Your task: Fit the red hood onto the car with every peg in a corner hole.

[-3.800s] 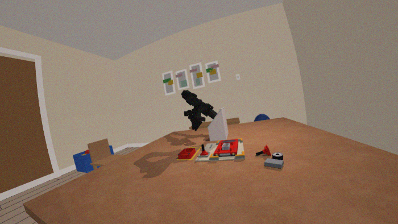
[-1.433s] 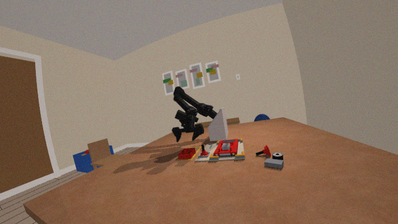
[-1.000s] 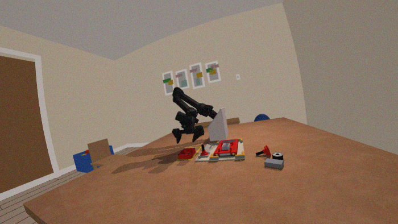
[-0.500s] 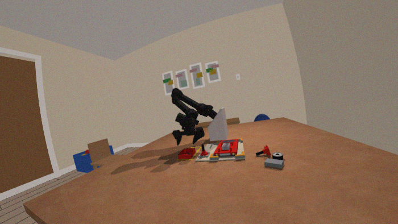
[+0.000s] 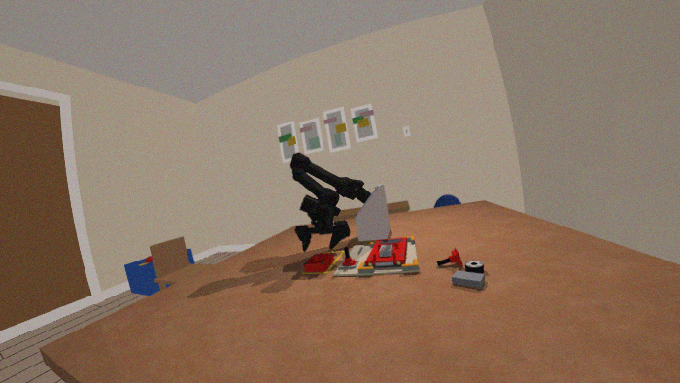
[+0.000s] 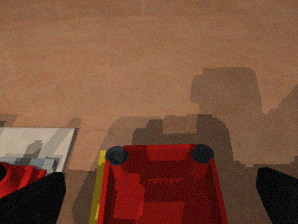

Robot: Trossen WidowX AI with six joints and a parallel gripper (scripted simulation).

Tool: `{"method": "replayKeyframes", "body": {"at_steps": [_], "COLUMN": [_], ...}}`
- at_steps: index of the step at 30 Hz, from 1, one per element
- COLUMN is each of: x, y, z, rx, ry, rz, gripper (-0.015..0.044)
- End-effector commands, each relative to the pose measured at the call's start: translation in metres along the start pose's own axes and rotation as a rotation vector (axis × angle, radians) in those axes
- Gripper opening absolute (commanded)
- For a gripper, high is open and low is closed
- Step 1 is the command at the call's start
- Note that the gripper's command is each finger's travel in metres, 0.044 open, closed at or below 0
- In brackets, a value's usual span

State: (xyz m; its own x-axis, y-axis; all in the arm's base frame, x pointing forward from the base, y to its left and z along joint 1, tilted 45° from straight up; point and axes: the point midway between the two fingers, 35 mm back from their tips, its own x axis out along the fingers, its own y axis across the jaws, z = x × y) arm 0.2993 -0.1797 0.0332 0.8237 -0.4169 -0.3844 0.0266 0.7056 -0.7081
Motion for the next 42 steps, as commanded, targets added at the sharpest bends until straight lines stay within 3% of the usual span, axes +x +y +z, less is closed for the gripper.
{"method": "replayKeyframes", "body": {"at_steps": [1, 42], "x": [0.002, 0.013], "y": [-0.001, -0.001], "z": [-0.002, -0.023], "rx": [-0.004, -0.005], "ry": [-0.004, -0.006], "rz": [-0.002, -0.006], "gripper": [0.0440, 0.0440]}}
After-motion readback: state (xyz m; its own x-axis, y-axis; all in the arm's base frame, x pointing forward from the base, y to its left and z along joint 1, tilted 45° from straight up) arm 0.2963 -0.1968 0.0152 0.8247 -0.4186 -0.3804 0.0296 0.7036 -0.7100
